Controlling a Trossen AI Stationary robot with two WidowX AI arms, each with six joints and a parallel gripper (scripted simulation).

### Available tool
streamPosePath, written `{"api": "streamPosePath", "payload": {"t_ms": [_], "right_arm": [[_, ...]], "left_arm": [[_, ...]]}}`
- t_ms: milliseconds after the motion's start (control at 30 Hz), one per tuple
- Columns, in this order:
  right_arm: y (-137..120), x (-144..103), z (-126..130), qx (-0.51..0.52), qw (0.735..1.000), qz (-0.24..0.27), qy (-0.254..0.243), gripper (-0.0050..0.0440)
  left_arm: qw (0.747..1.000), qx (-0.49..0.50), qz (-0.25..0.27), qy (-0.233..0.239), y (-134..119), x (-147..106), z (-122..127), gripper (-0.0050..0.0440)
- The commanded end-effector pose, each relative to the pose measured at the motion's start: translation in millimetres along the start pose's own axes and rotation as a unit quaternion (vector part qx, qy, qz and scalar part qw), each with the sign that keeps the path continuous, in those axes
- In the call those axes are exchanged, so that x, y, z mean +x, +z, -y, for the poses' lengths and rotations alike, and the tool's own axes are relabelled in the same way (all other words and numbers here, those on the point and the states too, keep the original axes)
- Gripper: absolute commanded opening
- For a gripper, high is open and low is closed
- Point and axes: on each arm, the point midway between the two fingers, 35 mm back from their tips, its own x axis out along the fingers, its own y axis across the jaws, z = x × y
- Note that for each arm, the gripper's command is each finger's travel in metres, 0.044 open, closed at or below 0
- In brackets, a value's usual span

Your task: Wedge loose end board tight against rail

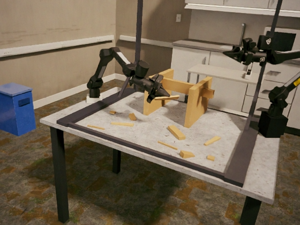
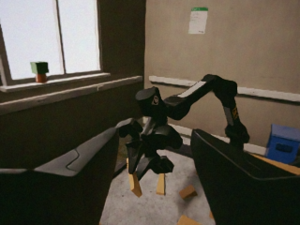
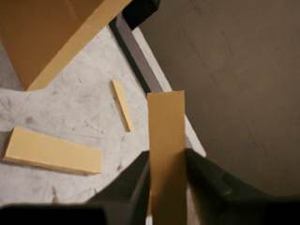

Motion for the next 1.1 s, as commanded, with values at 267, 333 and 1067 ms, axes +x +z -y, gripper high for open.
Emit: {"api": "streamPosePath", "payload": {"t_ms": [267,333,1067], "right_arm": [[20.1,-18.4,36.5,-0.024,0.999,0.007,-0.041,0.001],[19.6,-18.7,35.9,-0.026,0.999,0.007,-0.041,0.001],[15.4,-16.3,26.5,-0.022,0.999,0.007,-0.033,0.001]], "left_arm": [[1.0,-0.002,0.012,-0.001,11.1,-0.9,0.8,0.0207],[1.0,-0.002,0.012,-0.001,11.1,-0.9,0.8,0.0207],[0.999,0.045,-0.001,-0.004,10.1,8.4,-0.6,0.01]]}}
